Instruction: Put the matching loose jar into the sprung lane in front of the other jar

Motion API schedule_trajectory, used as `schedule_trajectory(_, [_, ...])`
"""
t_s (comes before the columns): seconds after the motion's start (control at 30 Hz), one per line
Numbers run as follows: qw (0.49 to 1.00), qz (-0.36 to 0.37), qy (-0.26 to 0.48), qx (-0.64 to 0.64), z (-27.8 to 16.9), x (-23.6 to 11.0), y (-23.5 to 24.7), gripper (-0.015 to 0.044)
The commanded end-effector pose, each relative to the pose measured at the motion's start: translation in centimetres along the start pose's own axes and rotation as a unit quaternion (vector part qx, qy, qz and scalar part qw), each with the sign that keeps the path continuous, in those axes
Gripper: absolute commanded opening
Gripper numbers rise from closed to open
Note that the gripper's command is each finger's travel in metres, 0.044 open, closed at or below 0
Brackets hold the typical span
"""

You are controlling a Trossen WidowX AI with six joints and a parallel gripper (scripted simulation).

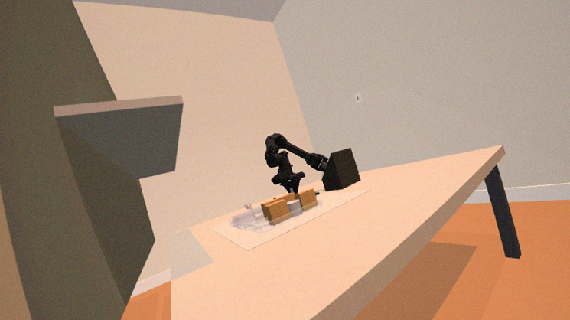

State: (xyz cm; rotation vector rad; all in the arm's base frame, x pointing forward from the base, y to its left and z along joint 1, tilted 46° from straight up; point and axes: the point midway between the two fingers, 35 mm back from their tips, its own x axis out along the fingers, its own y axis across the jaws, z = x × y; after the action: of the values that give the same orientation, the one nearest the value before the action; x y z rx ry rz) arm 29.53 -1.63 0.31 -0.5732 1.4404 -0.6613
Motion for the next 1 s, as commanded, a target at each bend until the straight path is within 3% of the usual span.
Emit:
schedule_trajectory(0.0, [1.0,0.001,-0.008,0.007,0.8,-0.2,-0.1,0.0])
schedule_trajectory(0.97, [1.0,0.001,-0.008,0.007,1.8,-0.2,-0.2,0.0])
